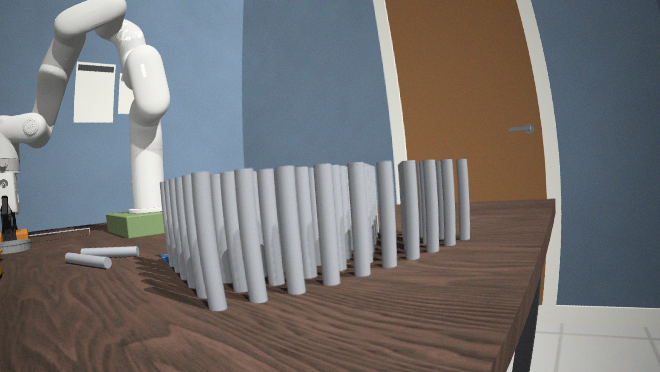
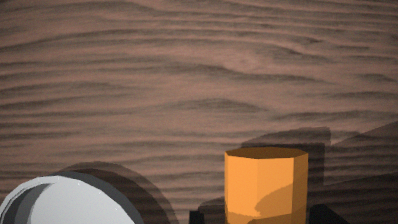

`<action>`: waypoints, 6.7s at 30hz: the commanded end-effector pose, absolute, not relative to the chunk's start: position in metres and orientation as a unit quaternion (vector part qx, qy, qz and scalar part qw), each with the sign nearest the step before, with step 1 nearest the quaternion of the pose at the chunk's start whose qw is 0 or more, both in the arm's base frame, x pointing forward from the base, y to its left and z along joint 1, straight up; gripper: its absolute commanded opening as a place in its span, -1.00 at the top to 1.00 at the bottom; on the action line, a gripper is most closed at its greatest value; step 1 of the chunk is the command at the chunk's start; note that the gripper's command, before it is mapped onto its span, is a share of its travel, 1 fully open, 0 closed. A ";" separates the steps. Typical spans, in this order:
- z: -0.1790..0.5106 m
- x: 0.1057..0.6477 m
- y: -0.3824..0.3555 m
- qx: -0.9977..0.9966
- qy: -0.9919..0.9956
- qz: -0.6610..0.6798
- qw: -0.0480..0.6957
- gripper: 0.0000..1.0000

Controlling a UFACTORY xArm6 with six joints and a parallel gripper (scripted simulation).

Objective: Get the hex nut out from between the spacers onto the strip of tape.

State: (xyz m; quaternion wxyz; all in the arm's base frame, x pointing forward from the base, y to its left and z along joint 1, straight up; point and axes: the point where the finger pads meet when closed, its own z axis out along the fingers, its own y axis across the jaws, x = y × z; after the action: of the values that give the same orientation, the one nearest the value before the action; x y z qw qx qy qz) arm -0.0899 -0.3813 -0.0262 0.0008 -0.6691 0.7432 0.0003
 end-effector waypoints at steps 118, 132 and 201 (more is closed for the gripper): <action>0.125 -0.082 -0.373 -0.654 0.756 -0.001 -0.001 1.00; 0.125 -0.029 -0.309 -0.544 0.839 -0.001 -0.001 1.00; 0.125 0.256 0.029 0.156 0.988 0.000 -0.002 1.00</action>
State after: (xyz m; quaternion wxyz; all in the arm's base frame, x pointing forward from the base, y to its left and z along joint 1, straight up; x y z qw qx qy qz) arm 0.2543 0.0287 0.1238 0.0001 0.1542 0.9880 0.0033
